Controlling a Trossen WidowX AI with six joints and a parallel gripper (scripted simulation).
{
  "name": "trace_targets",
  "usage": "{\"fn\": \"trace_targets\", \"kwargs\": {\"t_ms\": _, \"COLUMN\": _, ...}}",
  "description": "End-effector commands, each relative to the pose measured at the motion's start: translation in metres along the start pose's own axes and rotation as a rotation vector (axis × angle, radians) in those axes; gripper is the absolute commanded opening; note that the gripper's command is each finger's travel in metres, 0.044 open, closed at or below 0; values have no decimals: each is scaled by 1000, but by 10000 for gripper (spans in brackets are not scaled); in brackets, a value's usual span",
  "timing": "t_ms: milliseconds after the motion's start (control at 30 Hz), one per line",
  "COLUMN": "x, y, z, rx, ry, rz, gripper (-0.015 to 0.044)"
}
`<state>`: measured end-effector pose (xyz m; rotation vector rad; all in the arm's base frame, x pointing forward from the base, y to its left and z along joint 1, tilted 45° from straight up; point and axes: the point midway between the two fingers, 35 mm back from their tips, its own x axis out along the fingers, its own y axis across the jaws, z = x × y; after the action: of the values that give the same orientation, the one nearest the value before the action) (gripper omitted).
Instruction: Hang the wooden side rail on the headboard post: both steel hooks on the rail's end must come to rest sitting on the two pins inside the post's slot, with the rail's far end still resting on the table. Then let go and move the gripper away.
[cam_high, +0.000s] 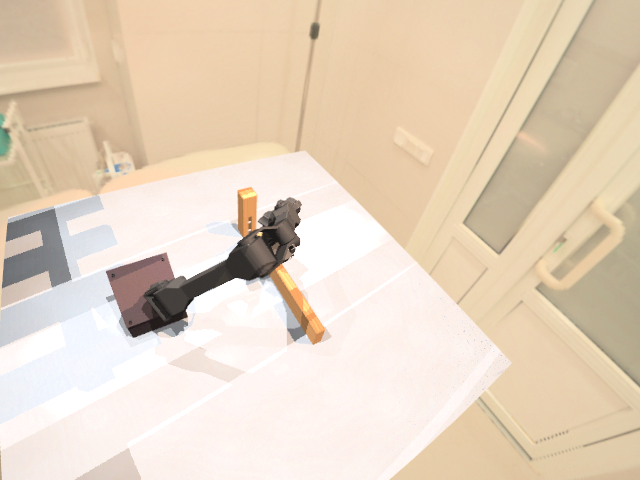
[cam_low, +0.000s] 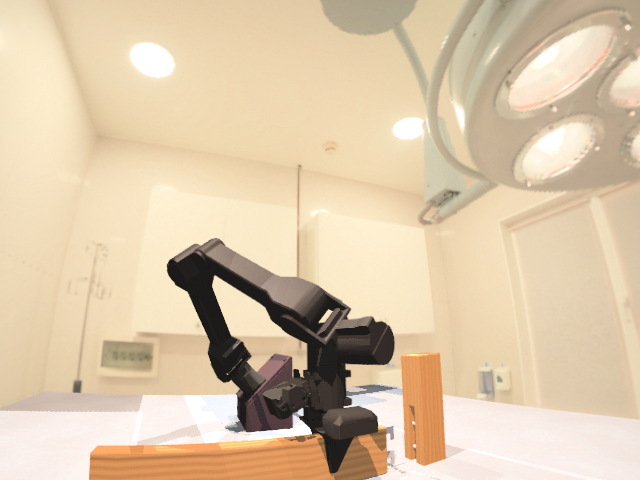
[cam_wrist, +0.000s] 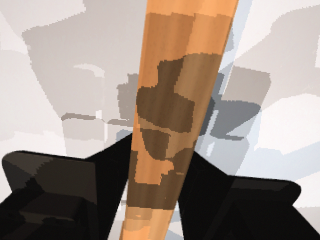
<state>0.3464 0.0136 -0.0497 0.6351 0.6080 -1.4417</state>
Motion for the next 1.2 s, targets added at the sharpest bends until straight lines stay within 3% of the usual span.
{"fn": "trace_targets", "kwargs": {"t_ms": 0, "x": -2, "y": 0, "z": 0, "rx": -25, "ry": -5, "rz": 1, "gripper": 0}}
{"fn": "trace_targets", "kwargs": {"t_ms": 1167, "x": -8, "y": 0, "z": 0, "rx": -25, "ry": -5, "rz": 1, "gripper": 0}}
